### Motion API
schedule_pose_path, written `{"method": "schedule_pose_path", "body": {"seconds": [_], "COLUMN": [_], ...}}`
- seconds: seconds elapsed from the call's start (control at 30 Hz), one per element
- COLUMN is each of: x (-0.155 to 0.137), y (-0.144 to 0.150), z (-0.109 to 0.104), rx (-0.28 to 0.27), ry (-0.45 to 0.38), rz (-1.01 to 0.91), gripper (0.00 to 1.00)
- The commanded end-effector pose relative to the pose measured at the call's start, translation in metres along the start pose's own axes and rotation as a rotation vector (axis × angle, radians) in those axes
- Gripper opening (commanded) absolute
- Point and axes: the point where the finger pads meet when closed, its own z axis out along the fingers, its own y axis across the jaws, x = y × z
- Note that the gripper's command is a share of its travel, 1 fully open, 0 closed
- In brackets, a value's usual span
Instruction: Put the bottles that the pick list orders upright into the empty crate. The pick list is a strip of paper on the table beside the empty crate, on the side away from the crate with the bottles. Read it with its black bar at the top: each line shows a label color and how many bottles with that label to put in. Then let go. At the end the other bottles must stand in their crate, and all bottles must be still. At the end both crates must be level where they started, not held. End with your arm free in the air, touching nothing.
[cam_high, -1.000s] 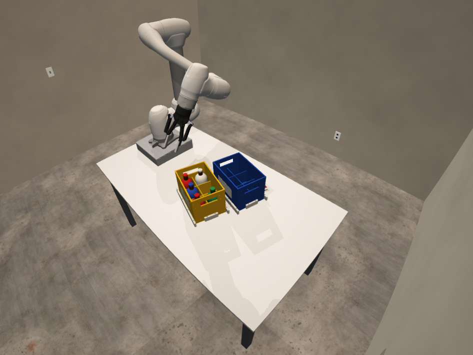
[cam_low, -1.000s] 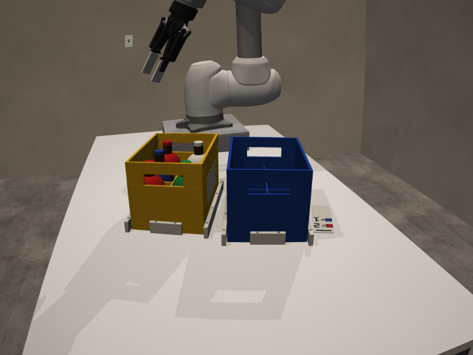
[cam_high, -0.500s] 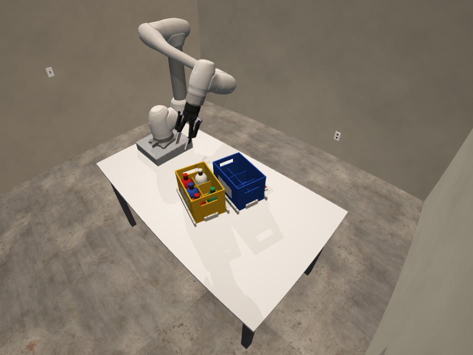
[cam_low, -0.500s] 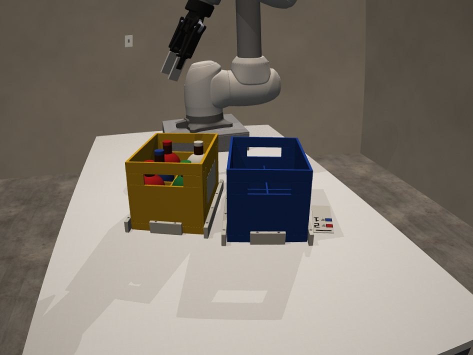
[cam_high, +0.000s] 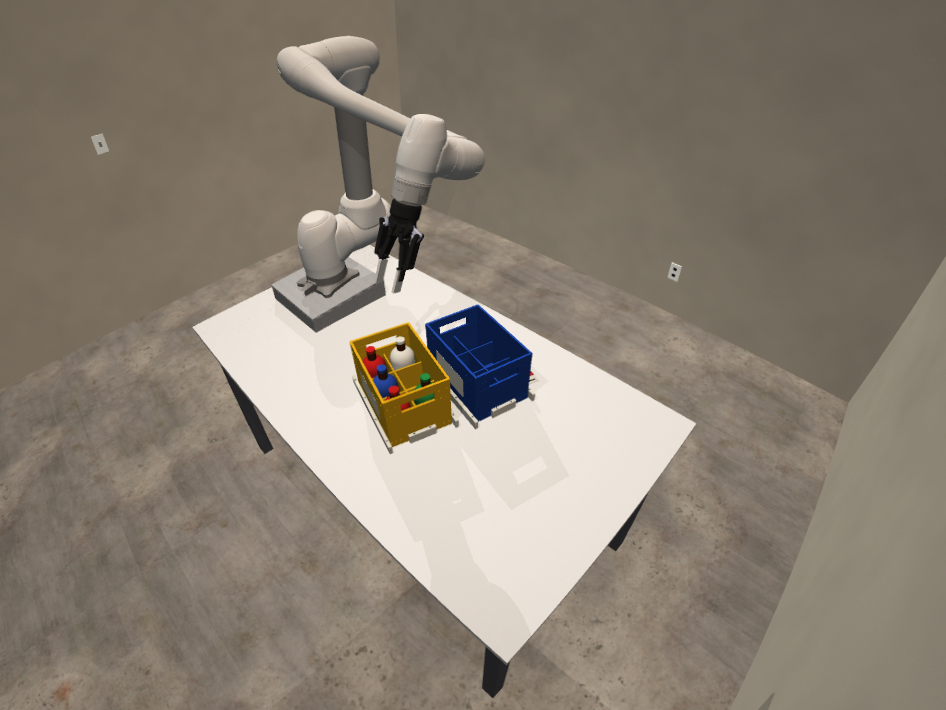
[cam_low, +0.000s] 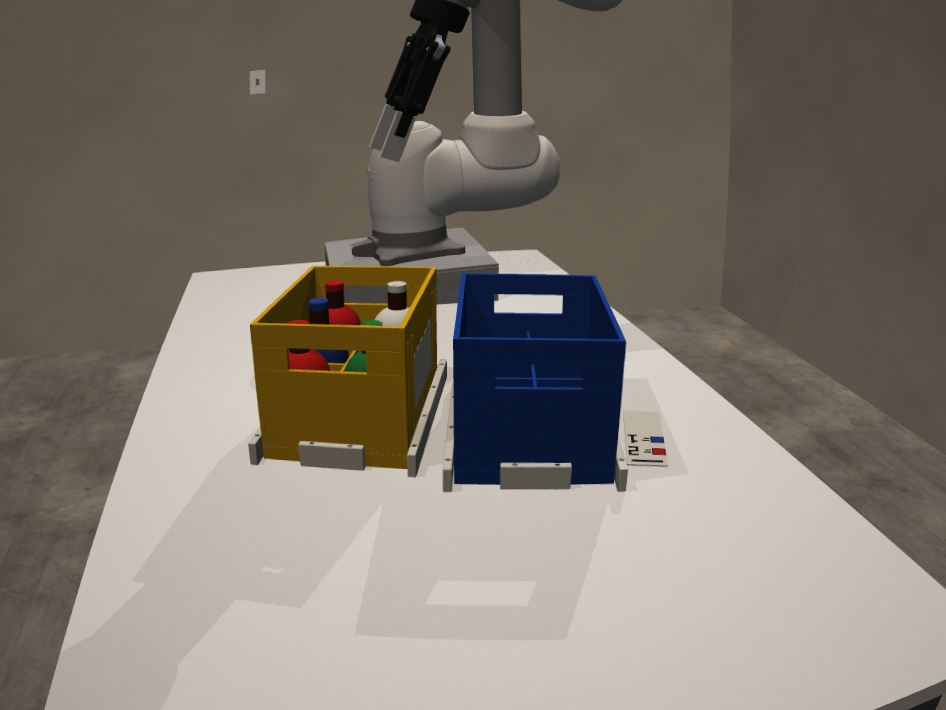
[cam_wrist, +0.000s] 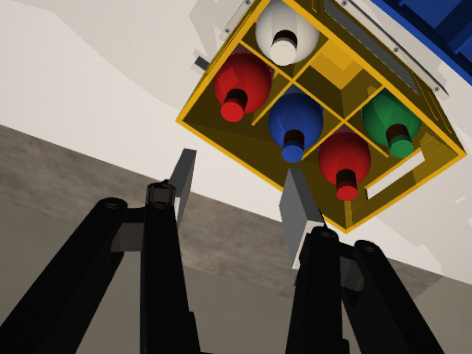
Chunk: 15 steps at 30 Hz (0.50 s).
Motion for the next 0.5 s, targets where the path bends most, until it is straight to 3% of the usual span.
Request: {"method": "schedule_pose_path", "body": {"seconds": [0.0,0.47], "x": [0.013,0.066], "y": [0.006,0.025], "z": [-0.005,-0.024], "rx": [-0.009,-0.036], "ry": [0.01,0.055], "rz": [0.046,0.211], "gripper": [0.38,0.38]}}
